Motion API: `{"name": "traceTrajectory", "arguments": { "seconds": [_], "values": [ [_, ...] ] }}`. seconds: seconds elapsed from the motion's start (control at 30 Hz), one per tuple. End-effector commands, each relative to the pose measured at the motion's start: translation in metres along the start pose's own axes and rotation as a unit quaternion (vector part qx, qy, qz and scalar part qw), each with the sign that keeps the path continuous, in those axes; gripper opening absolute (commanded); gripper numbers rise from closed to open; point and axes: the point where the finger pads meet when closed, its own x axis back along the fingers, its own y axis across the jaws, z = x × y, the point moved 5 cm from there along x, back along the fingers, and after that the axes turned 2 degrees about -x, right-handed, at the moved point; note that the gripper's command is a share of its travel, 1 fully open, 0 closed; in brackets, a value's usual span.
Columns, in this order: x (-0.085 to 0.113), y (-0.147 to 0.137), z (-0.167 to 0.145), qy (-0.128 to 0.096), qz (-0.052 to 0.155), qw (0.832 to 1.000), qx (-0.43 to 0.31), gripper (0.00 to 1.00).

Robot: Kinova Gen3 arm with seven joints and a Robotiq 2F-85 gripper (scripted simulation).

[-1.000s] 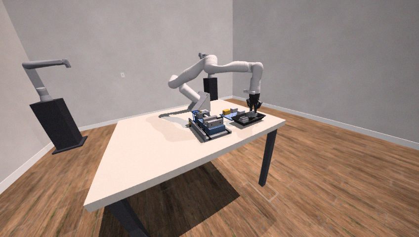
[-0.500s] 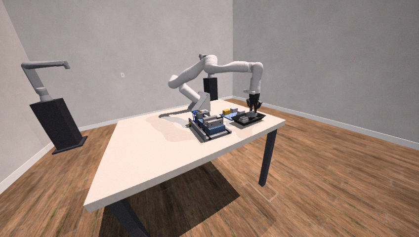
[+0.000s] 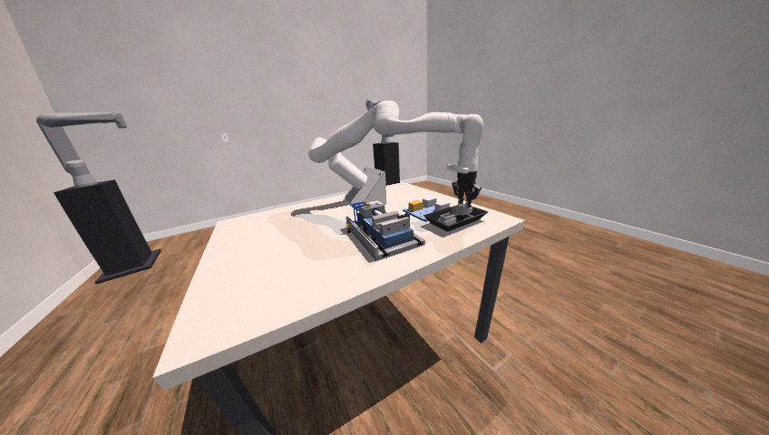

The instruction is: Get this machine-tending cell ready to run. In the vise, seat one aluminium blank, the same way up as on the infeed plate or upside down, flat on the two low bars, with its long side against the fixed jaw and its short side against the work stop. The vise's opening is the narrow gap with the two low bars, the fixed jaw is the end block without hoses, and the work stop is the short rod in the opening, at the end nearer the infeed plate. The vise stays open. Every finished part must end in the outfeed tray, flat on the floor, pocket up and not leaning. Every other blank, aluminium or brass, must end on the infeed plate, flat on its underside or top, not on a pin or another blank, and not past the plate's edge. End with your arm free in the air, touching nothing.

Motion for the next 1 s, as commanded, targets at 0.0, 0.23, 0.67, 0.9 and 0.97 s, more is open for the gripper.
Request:
{"name": "traceTrajectory", "arguments": {
  "seconds": [0.0, 0.23, 0.67, 0.9, 0.97],
  "values": [
    [-0.0023, -0.0030, 0.0005, -0.001, 0.004, 1.000, -0.005, 0.00],
    [-0.0023, -0.0036, 0.0006, -0.001, 0.004, 1.000, -0.006, 0.00],
    [-0.0026, -0.0052, 0.0010, -0.001, 0.004, 1.000, -0.005, 0.00],
    [-0.0030, -0.0063, 0.0014, -0.001, 0.004, 1.000, -0.003, 0.00],
    [-0.0031, -0.0066, 0.0015, -0.001, 0.004, 1.000, -0.003, 0.00]
  ]
}}
